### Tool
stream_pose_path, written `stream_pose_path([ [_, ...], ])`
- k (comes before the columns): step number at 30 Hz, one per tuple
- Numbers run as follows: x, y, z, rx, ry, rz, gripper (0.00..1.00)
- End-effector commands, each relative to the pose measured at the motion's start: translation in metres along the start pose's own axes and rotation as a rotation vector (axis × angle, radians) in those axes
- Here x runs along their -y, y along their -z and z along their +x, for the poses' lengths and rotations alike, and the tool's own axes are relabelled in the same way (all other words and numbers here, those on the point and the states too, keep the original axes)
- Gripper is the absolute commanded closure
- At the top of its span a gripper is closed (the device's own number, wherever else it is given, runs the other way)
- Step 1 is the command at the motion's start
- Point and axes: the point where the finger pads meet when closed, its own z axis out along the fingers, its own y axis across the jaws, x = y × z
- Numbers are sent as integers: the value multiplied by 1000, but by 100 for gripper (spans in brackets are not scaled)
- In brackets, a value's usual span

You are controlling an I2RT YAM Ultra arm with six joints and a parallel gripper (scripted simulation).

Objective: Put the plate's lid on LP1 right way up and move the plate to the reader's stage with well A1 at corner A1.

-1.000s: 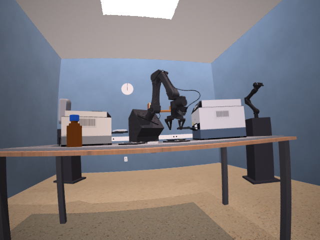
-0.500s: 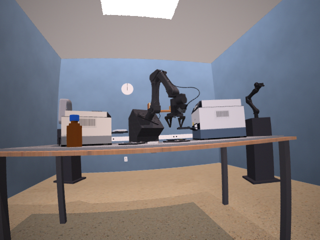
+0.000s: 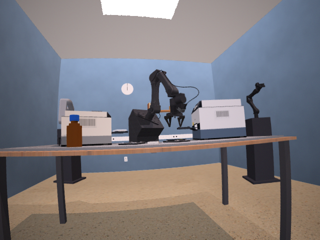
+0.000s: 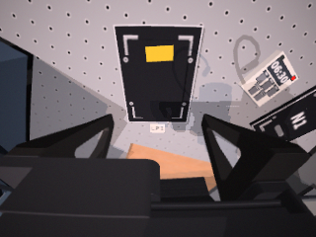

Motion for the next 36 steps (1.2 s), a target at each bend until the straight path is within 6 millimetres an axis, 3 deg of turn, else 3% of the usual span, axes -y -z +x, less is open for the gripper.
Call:
stream_pose_path([
  [1,-5,8,-26,59,8,-21,0],
  [8,22,-6,-13,-69,68,53,0],
  [9,27,-15,6,-112,66,54,0],
  [10,30,-13,5,-97,66,53,0],
  [11,33,-11,-9,-91,78,62,0],
  [19,54,-20,-2,-171,112,88,0],
  [20,58,-27,12,-192,110,86,0],
  [26,80,-30,2,-194,132,101,0],
  [27,83,-36,22,-236,124,93,0],
  [28,86,-31,12,-245,133,97,0],
  [32,93,-32,15,-265,138,98,0],
  [33,96,-26,8,-222,148,108,0],
  [35,104,-39,31,-274,135,95,0],
  [36,108,-36,22,-291,142,95,0],
])
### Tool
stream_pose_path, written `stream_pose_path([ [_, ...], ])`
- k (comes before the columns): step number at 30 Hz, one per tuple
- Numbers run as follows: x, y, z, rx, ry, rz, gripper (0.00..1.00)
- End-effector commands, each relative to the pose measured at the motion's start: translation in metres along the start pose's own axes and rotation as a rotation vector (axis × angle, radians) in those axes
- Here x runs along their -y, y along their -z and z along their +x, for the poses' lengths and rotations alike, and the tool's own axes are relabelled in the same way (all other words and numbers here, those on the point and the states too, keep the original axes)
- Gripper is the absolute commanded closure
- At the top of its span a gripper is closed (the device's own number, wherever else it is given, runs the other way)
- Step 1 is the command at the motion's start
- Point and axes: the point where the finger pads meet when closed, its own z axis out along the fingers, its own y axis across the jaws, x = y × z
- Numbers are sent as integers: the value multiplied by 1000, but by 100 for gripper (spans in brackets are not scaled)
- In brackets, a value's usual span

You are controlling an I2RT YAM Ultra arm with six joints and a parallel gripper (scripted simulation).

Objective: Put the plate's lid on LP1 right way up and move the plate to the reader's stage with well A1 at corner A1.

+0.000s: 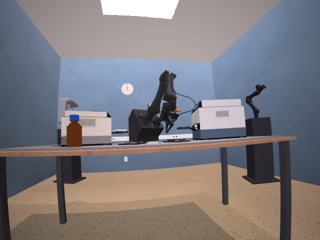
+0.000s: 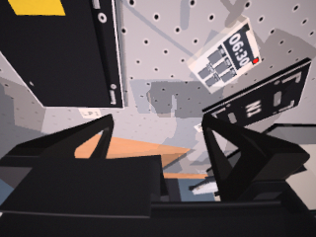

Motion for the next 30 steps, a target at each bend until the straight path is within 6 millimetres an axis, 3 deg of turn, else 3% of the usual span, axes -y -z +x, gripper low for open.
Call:
stream_pose_path([
  [1,11,-1,-1,-27,38,-19,0],
  [3,18,-5,1,-17,40,-15,0],
  [4,17,-14,15,-42,35,-26,0],
  [5,21,-16,17,-42,35,-26,0],
  [6,27,-9,9,-52,42,-26,0],
  [9,38,-13,11,-45,48,-20,0],
  [10,39,-18,20,-58,45,-27,0],
  [15,48,-18,25,-93,47,-44,0],
  [17,50,-28,41,-107,42,-53,0],
  [22,71,-26,40,-106,51,-53,0],
  [23,71,-31,50,-118,46,-63,0],
  [30,82,-35,67,-144,40,-91,0],
])
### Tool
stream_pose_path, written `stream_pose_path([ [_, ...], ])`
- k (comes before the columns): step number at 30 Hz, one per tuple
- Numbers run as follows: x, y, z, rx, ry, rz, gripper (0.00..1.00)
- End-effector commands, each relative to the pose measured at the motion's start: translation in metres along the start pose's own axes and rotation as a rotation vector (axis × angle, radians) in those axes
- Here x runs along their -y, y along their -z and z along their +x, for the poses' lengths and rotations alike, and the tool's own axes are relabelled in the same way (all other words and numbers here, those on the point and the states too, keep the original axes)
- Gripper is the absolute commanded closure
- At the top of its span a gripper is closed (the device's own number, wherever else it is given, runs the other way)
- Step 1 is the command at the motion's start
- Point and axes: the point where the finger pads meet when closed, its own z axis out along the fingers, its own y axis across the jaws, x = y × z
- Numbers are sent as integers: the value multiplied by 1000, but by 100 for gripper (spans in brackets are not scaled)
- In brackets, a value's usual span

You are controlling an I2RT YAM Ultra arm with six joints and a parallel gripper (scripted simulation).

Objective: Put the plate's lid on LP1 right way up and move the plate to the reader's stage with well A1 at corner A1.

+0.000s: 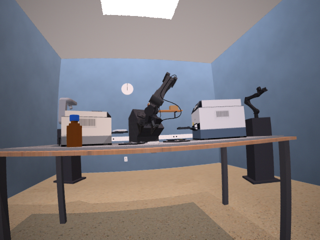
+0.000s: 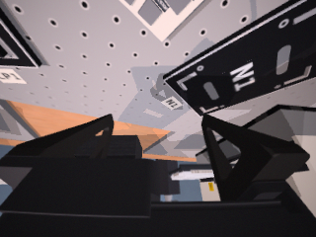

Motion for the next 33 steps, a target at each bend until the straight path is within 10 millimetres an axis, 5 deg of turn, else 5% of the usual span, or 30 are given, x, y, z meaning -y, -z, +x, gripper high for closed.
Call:
stream_pose_path([
  [1,7,4,-1,11,33,-32,0],
  [33,73,-16,95,64,-11,-136,0],
])
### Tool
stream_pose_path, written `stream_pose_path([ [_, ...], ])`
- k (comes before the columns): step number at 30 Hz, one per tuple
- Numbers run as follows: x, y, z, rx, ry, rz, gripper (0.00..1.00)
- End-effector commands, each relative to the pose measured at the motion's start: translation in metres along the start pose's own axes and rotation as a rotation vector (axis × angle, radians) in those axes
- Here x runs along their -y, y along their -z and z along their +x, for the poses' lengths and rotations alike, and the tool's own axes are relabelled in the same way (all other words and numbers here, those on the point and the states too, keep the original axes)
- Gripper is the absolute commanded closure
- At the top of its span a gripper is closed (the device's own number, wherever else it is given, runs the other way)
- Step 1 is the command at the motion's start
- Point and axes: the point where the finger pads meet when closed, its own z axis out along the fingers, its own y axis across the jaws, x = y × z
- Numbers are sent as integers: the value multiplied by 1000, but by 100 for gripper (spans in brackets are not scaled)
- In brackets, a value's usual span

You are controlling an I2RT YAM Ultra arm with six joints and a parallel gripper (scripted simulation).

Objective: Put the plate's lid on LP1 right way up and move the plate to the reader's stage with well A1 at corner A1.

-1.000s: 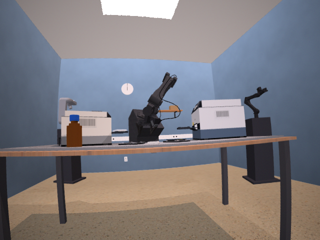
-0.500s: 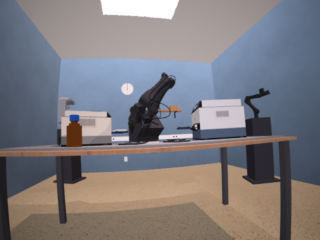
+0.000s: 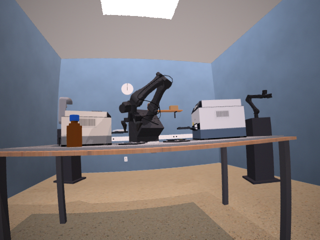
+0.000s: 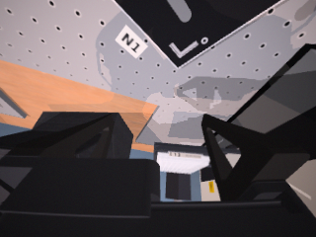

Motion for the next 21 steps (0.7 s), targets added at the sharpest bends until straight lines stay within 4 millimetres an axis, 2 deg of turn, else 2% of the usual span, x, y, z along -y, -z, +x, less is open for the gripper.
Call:
stream_pose_path([
  [1,9,7,-1,33,38,-1,0],
  [16,32,8,56,130,9,-23,0],
  [18,32,8,56,130,9,-23,0],
  [21,35,8,68,164,1,-22,0],
])
